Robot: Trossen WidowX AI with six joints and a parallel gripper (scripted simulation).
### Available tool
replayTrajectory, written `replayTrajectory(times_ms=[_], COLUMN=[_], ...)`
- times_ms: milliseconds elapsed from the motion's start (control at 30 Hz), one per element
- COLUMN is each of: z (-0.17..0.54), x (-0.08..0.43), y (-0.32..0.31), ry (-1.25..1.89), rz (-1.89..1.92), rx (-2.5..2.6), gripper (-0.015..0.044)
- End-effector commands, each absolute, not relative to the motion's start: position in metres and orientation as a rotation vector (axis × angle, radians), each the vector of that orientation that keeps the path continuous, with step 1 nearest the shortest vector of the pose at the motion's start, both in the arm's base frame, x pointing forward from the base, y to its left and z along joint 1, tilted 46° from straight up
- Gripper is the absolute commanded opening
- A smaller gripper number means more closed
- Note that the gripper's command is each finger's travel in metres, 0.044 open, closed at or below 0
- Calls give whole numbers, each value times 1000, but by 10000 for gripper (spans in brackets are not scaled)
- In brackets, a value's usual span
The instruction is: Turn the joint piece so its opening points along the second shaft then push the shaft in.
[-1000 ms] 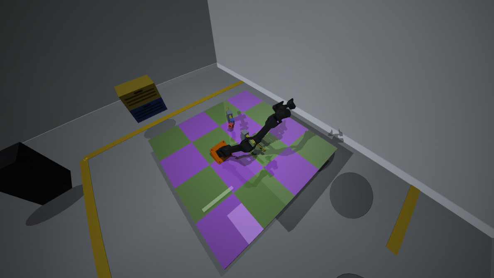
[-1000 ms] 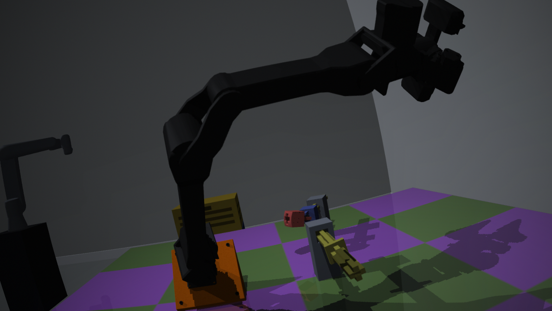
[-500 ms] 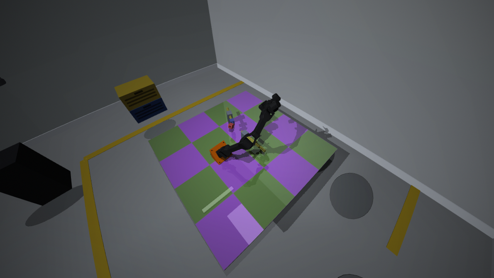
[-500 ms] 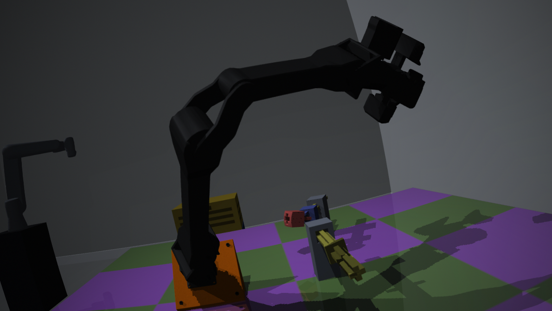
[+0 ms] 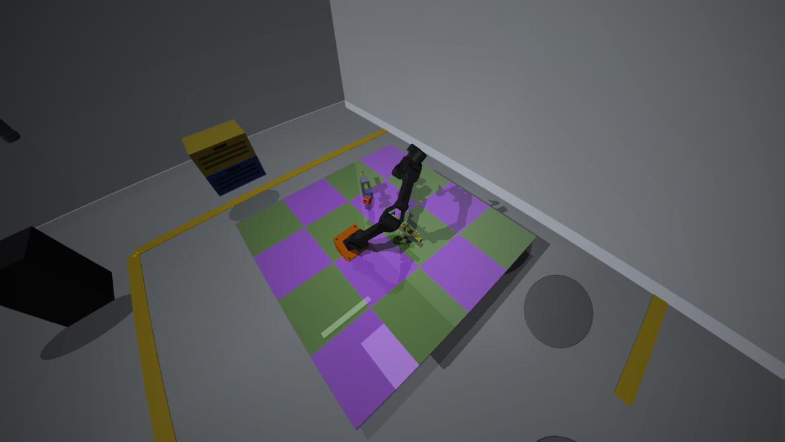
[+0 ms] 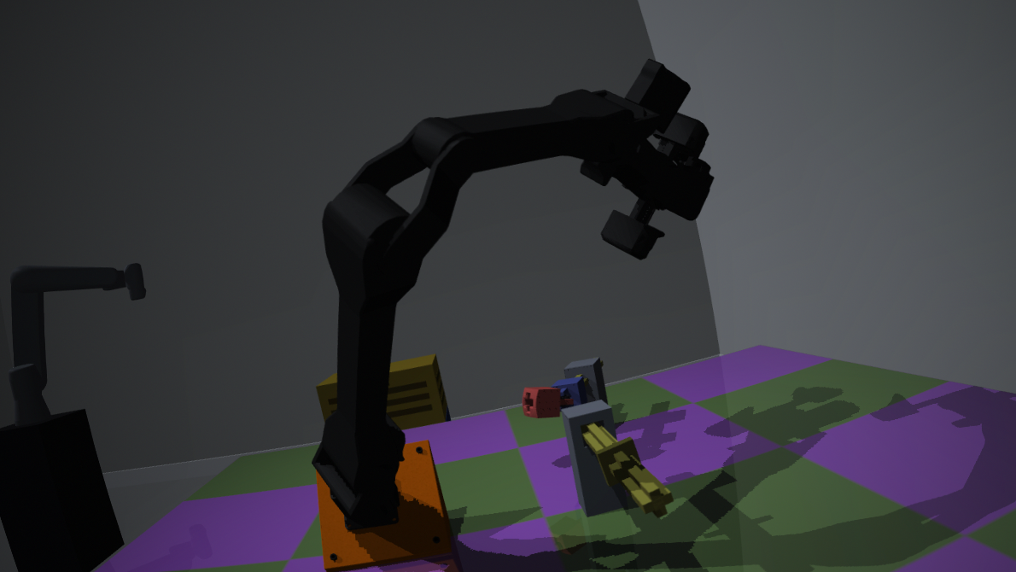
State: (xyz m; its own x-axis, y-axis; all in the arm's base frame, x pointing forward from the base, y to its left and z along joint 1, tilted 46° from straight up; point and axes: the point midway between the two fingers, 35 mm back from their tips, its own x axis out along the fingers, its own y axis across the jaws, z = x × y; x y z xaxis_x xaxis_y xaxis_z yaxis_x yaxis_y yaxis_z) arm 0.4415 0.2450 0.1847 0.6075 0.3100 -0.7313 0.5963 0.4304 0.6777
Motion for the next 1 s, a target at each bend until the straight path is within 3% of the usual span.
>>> replayTrajectory(times_ms=[0,967], z=[148,40], x=[416,244], y=[253,250], ry=[1048,1413], rz=[-291,-539], rx=[1027,103], gripper=[440,440])
